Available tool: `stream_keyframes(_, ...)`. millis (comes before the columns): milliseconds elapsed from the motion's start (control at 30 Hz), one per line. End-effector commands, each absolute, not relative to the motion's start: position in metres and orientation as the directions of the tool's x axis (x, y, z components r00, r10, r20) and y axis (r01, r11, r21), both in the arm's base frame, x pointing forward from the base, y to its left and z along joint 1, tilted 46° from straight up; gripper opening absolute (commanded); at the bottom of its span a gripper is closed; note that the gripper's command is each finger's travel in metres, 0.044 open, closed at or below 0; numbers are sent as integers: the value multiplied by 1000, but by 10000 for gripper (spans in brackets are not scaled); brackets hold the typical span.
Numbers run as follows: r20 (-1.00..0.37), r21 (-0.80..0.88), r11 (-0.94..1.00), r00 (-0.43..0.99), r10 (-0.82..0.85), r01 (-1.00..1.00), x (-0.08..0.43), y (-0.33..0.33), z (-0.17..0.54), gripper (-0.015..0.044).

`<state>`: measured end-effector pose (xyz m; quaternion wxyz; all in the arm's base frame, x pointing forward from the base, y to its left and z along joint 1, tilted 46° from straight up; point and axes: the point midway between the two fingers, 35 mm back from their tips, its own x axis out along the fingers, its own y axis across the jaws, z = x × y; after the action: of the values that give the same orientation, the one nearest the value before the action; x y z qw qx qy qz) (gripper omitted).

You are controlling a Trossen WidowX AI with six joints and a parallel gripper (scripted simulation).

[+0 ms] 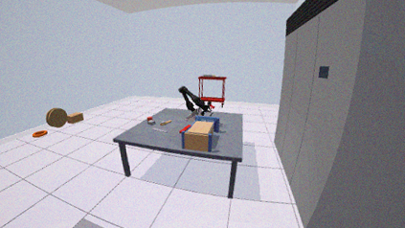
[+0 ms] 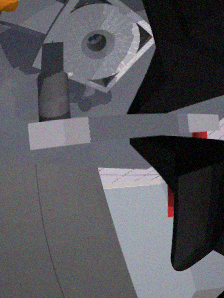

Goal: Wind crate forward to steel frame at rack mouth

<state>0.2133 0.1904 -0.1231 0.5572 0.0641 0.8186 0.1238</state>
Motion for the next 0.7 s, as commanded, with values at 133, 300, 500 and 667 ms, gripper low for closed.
stream_keyframes(133,-854,394,919,-367,368,6,214,192,-121,0)
stream_keyframes(300,-812,477,878,-362,459,42,214,192,-122,0)
stream_keyframes(500,-770,543,837,-355,530,72,214,192,-122,0)
stream_keyframes(667,-724,603,791,-347,596,100,214,191,-122,0)
